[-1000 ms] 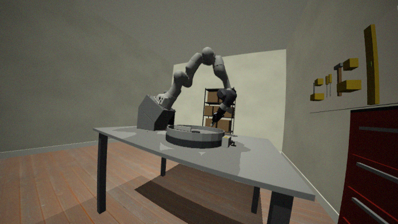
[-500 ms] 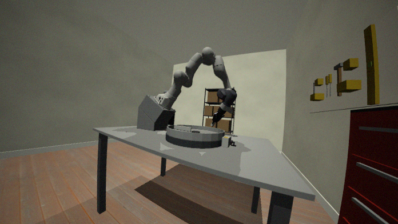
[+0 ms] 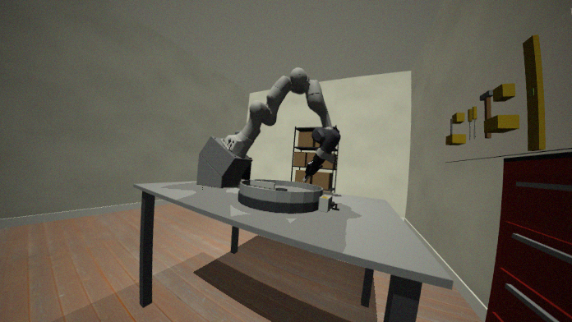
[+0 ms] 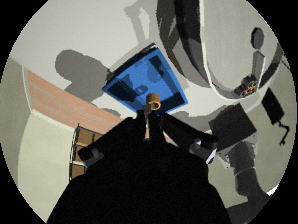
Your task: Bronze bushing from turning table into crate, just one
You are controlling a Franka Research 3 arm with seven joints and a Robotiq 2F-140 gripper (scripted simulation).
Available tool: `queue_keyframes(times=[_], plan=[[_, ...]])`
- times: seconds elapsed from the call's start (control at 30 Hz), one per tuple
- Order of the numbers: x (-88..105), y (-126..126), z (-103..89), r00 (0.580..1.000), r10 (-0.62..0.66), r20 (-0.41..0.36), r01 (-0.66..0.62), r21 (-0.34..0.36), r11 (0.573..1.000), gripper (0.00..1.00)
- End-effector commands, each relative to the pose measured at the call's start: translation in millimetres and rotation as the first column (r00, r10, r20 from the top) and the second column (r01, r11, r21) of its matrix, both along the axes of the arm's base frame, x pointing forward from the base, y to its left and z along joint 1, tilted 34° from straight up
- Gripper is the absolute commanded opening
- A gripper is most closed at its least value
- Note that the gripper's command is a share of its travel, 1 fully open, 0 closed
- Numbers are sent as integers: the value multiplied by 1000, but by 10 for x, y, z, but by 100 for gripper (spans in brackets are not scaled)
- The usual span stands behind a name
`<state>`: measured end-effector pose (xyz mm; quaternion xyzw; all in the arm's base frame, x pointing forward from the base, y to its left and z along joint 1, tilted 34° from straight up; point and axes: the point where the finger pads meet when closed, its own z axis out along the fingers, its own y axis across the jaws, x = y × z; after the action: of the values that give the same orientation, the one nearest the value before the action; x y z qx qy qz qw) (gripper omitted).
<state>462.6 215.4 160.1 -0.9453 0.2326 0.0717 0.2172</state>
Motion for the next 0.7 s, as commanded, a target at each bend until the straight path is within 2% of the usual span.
queue_keyframes(times=[0.0, 0.67], plan=[[-1, 27, 0, 1000, 6, 2, -6, 3, 1000, 0], [-3, 46, 1, 1000, 6, 2, -6, 3, 1000, 0]])
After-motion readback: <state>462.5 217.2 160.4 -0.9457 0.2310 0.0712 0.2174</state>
